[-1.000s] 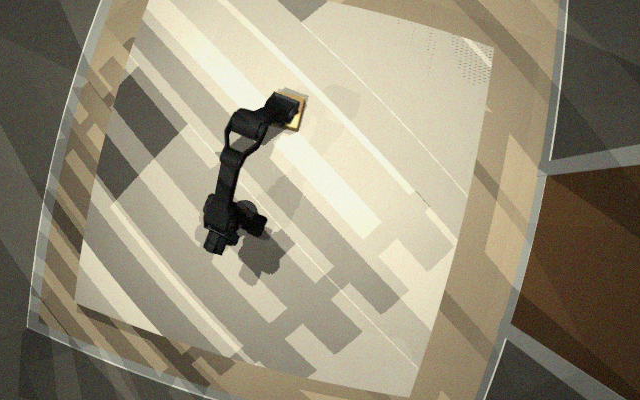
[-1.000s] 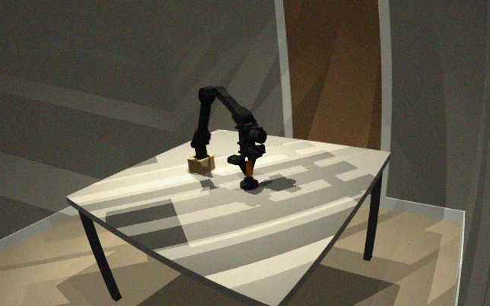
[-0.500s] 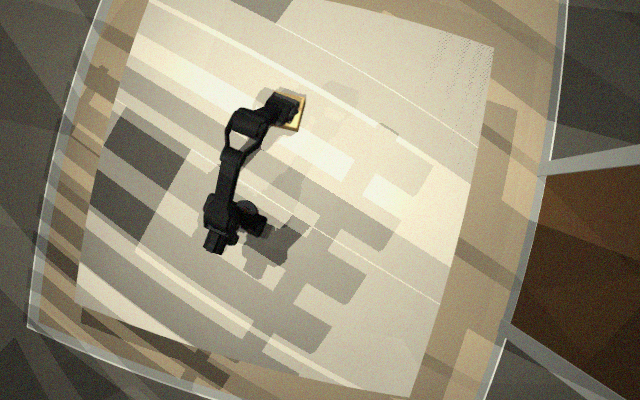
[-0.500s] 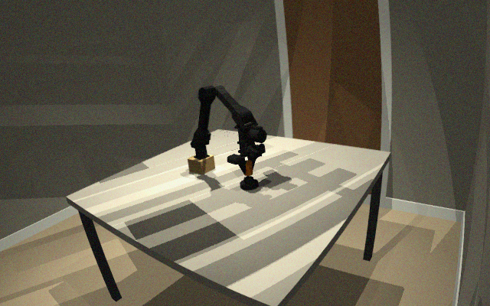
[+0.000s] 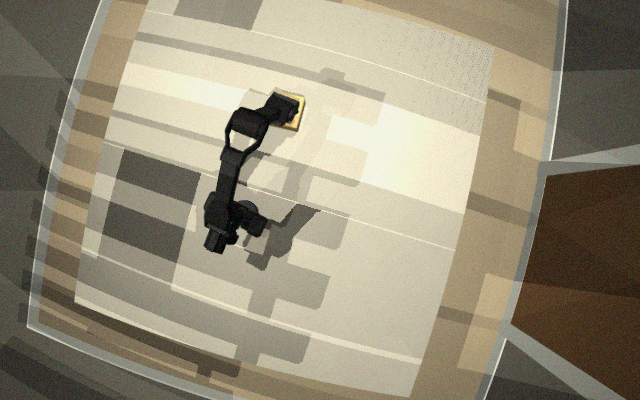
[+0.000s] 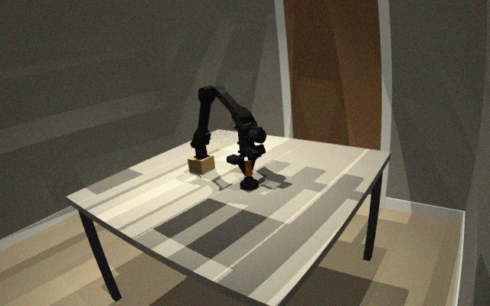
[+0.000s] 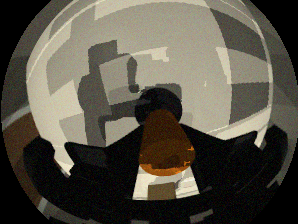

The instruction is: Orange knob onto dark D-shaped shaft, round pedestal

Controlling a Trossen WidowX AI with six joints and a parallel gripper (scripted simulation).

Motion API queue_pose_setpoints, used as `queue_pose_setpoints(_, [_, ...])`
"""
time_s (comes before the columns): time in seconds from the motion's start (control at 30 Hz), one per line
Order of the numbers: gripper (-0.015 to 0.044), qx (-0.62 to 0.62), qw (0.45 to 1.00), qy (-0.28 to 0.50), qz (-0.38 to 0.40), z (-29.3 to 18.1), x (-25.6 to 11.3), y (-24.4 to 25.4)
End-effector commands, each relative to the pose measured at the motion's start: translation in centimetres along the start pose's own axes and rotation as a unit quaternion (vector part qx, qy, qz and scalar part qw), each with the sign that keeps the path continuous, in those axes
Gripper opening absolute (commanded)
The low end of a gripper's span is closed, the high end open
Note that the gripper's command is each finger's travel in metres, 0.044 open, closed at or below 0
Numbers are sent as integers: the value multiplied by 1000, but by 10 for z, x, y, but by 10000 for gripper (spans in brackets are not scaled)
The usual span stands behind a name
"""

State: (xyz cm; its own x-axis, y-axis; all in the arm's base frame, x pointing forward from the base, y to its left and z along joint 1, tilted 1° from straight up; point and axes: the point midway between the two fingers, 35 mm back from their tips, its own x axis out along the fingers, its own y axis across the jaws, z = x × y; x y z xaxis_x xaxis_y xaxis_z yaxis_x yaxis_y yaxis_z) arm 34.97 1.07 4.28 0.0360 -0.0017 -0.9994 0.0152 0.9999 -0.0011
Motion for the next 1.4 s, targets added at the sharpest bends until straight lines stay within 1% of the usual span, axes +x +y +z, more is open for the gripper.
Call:
queue_pose_setpoints(0.0, [0, 2, 1000, -2, -1, 2, 1, 0])
queue_pose_setpoints(0.73, [0, 0, 1000, -2, -1, 0, 18, -1])
queue_pose_setpoints(1.0, [0, 0, 1000, -2, 0, 0, 16, 0])
queue_pose_setpoints(1.37, [289, 0, 1000, -2, 0, 0, 16, 0])
